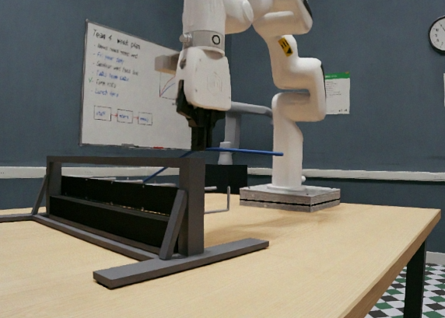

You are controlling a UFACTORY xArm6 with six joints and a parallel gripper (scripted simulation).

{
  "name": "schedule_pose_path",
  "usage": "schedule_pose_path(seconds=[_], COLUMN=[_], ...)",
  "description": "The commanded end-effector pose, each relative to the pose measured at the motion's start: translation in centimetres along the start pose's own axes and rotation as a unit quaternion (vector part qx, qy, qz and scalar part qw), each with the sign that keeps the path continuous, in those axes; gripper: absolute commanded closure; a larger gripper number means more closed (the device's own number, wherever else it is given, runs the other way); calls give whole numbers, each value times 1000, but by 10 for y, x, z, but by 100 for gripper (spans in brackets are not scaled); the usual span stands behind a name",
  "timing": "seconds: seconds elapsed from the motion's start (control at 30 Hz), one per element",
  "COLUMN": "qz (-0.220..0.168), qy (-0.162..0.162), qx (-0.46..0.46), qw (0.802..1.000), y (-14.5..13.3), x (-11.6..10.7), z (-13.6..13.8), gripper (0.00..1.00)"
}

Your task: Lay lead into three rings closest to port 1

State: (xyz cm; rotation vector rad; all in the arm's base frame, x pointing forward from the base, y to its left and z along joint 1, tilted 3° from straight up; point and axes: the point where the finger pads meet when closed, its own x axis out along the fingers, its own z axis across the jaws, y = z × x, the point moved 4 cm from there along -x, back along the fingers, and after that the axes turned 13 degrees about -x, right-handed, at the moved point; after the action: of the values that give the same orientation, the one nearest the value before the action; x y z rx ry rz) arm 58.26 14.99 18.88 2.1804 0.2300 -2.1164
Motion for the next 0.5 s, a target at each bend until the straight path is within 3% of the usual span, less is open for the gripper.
schedule_pose_path(seconds=[0.0,0.47], qz=[0,0], qy=[2,2], qx=[0,0], qw=[1000,1000], y=[0,0], x=[3,22], z=[-1,-1], gripper=[100,100])
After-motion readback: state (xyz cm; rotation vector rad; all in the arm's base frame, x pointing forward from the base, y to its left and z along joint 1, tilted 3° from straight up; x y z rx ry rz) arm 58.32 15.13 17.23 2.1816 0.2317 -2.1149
